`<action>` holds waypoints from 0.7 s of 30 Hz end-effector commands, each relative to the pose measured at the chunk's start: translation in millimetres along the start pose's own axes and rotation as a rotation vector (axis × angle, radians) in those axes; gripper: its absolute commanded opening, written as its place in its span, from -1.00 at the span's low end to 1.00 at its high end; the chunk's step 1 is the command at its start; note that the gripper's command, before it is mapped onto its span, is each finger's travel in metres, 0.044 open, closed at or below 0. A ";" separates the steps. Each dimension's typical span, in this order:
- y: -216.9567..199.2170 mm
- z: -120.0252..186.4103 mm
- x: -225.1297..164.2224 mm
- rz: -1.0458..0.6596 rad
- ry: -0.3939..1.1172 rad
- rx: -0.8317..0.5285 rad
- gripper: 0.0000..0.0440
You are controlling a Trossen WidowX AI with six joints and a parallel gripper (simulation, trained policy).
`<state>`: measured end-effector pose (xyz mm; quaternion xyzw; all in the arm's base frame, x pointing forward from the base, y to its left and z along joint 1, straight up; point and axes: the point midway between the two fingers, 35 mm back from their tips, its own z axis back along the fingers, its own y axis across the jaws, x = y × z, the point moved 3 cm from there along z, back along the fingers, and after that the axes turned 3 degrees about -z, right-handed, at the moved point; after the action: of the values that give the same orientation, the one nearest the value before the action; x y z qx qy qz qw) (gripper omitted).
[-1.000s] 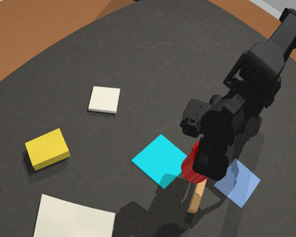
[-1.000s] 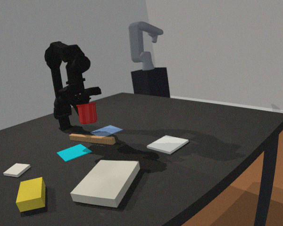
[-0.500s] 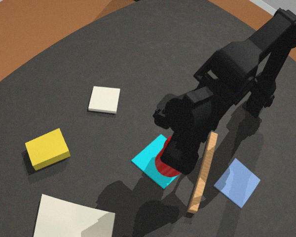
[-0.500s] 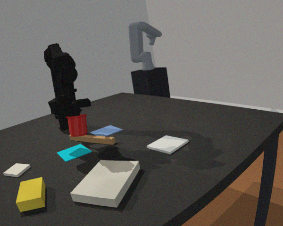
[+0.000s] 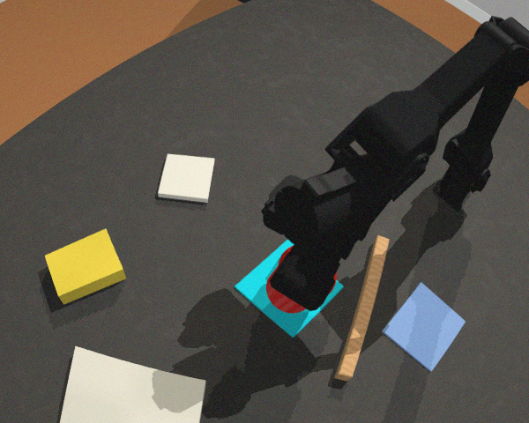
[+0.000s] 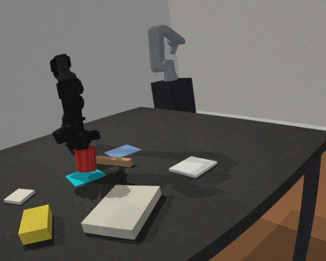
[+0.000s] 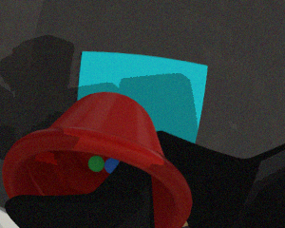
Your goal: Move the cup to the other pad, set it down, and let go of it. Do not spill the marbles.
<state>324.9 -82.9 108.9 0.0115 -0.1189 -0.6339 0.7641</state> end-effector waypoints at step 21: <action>-10.8 13.6 16.8 -0.060 -0.015 0.105 -0.13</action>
<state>318.1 -99.6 118.9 0.0442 -0.1562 -0.6512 0.7414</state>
